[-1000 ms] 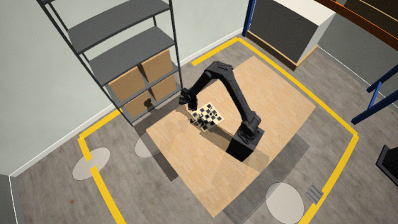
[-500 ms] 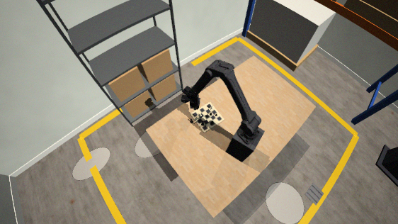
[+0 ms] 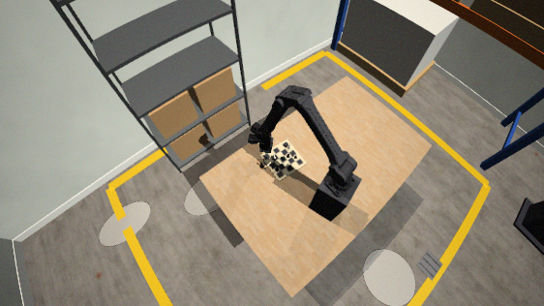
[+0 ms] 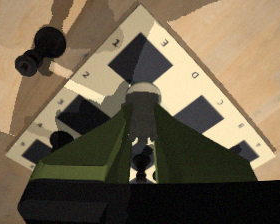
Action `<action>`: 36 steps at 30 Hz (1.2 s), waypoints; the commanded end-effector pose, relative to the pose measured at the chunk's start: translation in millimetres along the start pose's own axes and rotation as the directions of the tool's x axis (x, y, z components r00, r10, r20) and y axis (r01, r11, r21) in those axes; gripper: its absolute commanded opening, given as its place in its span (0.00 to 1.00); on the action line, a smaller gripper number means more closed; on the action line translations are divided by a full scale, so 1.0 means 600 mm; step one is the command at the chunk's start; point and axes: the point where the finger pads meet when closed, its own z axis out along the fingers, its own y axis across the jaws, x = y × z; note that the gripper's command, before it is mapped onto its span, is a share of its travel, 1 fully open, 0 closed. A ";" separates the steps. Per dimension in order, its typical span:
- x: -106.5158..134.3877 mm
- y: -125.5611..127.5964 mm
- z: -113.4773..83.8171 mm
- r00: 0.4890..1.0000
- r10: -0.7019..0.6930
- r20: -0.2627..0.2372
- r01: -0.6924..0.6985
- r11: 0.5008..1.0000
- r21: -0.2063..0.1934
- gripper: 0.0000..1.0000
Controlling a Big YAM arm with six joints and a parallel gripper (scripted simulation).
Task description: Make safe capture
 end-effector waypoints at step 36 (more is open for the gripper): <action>-0.021 -0.012 0.069 1.000 0.012 0.027 -0.012 1.000 0.014 0.00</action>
